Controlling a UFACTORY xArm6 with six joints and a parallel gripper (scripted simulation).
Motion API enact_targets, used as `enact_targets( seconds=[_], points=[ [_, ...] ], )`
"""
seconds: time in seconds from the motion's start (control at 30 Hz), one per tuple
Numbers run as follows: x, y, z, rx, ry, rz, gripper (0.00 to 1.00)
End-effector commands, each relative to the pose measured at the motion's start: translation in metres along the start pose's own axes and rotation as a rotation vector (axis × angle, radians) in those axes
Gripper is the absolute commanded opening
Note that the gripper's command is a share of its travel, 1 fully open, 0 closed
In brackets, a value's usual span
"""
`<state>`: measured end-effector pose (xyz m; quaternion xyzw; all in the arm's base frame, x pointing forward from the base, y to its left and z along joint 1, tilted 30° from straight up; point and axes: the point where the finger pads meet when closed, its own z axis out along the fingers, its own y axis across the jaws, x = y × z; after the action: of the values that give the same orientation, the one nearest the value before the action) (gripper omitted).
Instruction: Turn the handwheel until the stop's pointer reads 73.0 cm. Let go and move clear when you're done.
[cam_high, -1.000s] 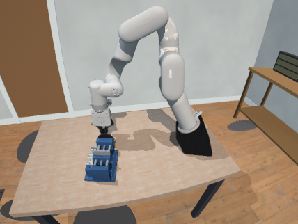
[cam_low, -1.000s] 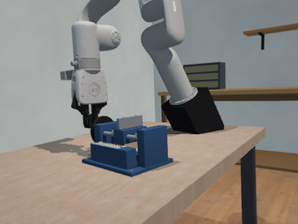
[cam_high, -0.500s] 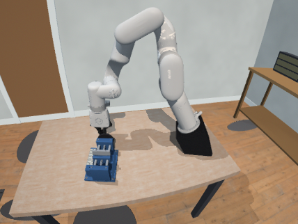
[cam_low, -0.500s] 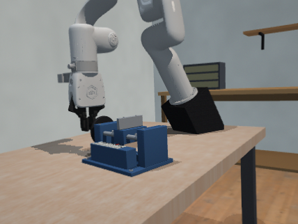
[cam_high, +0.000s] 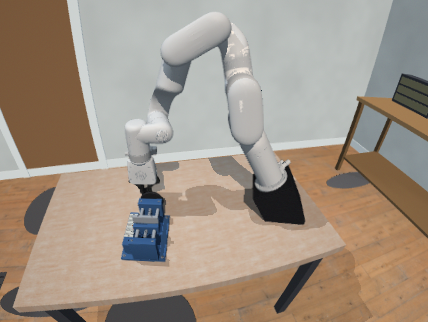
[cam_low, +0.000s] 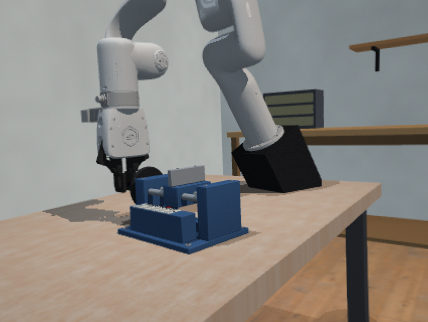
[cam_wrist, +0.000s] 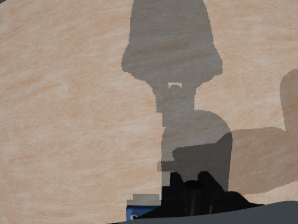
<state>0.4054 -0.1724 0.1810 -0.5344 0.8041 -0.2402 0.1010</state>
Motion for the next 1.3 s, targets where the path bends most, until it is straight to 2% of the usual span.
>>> enact_targets(
  seconds=[0.0,1.27],
  points=[
    [0.0000,-0.0007,0.0015,0.000,0.000,0.000,0.06],
    [0.0000,-0.0022,0.0078,0.000,0.000,0.000,0.06]
  ],
)
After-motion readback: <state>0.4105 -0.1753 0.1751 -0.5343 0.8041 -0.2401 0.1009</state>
